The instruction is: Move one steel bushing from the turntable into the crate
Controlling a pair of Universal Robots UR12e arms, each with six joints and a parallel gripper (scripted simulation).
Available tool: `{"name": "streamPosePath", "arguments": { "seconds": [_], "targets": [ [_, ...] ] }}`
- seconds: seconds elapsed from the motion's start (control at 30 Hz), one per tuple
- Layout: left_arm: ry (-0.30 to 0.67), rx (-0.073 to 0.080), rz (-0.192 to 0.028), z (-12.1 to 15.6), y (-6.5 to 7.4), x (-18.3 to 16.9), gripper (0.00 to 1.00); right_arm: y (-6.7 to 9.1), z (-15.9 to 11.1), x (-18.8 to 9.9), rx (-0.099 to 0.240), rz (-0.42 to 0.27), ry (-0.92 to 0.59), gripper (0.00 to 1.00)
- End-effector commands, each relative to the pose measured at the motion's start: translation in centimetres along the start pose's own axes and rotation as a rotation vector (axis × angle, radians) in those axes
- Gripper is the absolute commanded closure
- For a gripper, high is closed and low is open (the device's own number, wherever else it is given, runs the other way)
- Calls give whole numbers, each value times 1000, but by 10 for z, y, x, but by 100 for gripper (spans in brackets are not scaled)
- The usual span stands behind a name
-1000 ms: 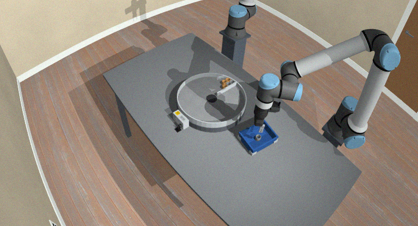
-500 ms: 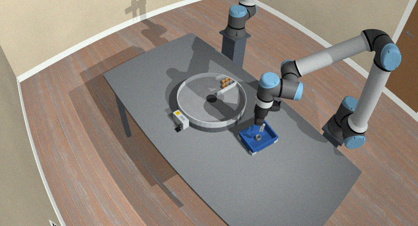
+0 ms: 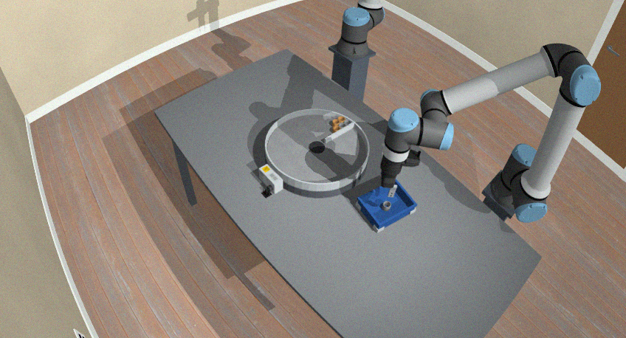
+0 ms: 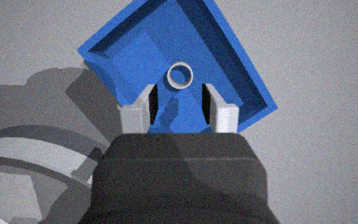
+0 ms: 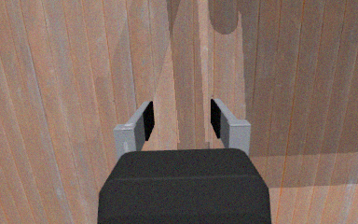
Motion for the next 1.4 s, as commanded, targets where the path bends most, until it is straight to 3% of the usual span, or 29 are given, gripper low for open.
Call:
{"name": "streamPosePath", "arguments": {
  "seconds": [0.0, 1.33, 1.37],
  "targets": [
    [0, 0, -2, 0, 1, -1, 22, 1, 0, 0, 0, -2, 0, 0],
    [0, 0, -2, 0, 1, -1, 22, 1, 0, 0, 0, -2, 0, 0],
    [0, 0, -2, 0, 1, -1, 0, 1, 0, 0, 0, -2, 0, 0]
  ]
}}
Point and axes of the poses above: on each arm, the point where the finger pads meet when closed, its own y axis back along the fingers, its own z axis across the jaws, x = y × z, the point moved 7 cm from there along y, back along the fingers, and after that the axes turned 1 degree about -y, right-handed, at the moved point
